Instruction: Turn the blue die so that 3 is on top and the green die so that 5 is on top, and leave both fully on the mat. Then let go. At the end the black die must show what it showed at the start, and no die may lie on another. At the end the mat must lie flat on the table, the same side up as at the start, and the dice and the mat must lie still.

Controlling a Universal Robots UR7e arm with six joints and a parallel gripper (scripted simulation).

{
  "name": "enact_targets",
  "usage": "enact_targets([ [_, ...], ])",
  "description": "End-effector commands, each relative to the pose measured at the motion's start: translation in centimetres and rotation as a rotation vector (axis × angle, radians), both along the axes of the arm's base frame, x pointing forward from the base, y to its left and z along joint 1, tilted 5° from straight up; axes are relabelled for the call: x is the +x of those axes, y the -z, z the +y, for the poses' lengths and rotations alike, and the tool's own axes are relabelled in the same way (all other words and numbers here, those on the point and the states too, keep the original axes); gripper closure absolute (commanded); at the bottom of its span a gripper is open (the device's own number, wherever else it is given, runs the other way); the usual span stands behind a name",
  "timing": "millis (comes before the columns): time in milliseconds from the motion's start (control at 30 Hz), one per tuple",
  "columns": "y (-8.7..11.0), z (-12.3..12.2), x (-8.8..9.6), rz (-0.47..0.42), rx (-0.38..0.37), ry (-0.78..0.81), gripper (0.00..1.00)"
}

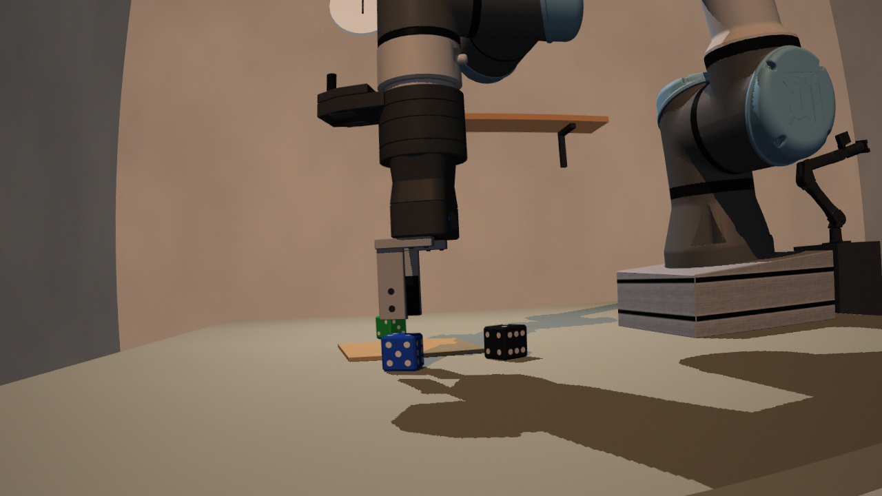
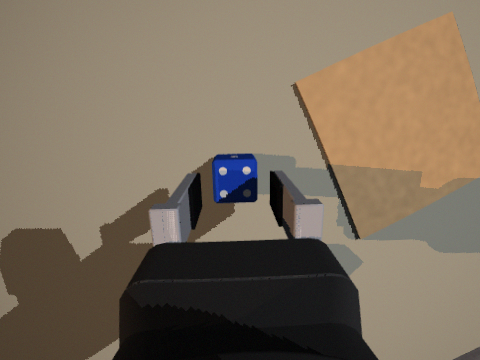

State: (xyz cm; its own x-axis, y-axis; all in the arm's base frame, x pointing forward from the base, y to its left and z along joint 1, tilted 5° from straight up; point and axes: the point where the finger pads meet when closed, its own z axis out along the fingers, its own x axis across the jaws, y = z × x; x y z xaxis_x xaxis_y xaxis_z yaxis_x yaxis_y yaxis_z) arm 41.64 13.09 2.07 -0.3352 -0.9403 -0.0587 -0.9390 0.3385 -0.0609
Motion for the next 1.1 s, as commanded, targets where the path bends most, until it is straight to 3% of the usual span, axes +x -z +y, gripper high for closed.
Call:
enact_targets([
  [0, 0.25, 0.01, 0.08, -0.002, 0.000, 0.000, 0.13],
  [1067, 0.66, 0.02, 0.11, -0.002, 0.000, 0.000, 0.13],
])
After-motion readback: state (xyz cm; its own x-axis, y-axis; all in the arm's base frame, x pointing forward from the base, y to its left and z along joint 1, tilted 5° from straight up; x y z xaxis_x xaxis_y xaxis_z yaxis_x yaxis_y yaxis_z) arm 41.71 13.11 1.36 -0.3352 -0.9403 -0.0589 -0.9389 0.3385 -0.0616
